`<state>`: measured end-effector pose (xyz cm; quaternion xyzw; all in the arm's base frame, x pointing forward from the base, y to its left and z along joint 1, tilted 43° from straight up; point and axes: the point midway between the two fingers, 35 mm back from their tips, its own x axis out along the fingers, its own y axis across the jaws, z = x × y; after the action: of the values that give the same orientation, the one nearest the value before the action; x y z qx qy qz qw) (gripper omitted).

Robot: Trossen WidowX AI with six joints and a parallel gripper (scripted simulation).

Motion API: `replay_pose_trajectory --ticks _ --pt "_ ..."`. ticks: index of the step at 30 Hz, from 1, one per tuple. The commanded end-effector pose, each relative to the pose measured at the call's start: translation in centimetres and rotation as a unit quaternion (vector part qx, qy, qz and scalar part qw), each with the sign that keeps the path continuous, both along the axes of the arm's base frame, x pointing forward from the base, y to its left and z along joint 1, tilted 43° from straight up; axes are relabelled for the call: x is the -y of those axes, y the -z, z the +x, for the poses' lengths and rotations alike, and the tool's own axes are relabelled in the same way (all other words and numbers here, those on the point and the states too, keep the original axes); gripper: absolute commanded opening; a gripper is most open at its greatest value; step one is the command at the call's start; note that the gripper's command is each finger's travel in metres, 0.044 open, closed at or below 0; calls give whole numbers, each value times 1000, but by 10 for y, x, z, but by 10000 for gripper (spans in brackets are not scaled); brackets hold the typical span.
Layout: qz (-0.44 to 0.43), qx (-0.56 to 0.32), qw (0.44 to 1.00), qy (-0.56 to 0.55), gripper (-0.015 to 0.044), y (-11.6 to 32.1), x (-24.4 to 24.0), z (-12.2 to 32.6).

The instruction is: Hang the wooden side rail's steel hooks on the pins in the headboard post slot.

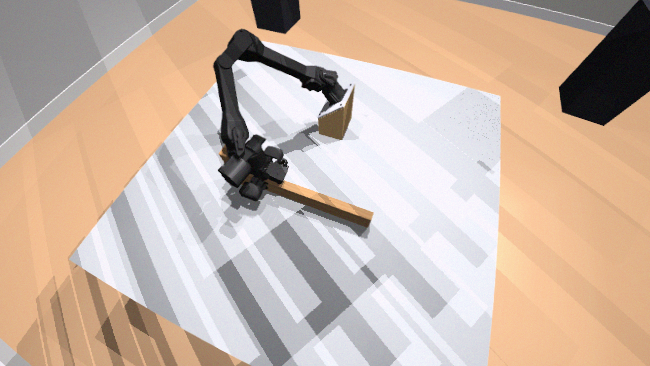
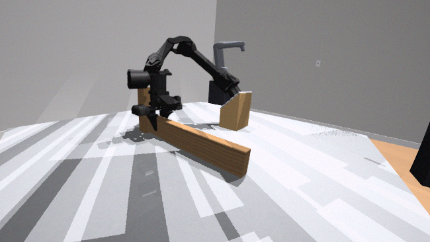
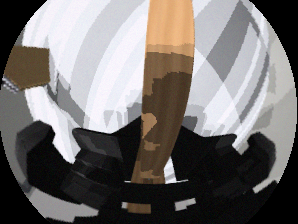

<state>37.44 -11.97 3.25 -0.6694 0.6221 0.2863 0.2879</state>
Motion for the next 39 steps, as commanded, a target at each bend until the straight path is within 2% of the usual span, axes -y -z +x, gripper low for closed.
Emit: replay_pose_trajectory --ticks 1,10,14,22,28,39 --pt "0 0 1000 0 105 0 0 0" --pt "0 0 1000 0 341 -2 -2 0" --pt "-3 3 1000 1 440 -22 -21 -2" --pt "-4 4 1000 1 440 -29 -27 -3" --pt "-4 4 1000 1 440 -9 -49 -4" --pt "-3 5 1000 -1 440 -11 -49 -3"
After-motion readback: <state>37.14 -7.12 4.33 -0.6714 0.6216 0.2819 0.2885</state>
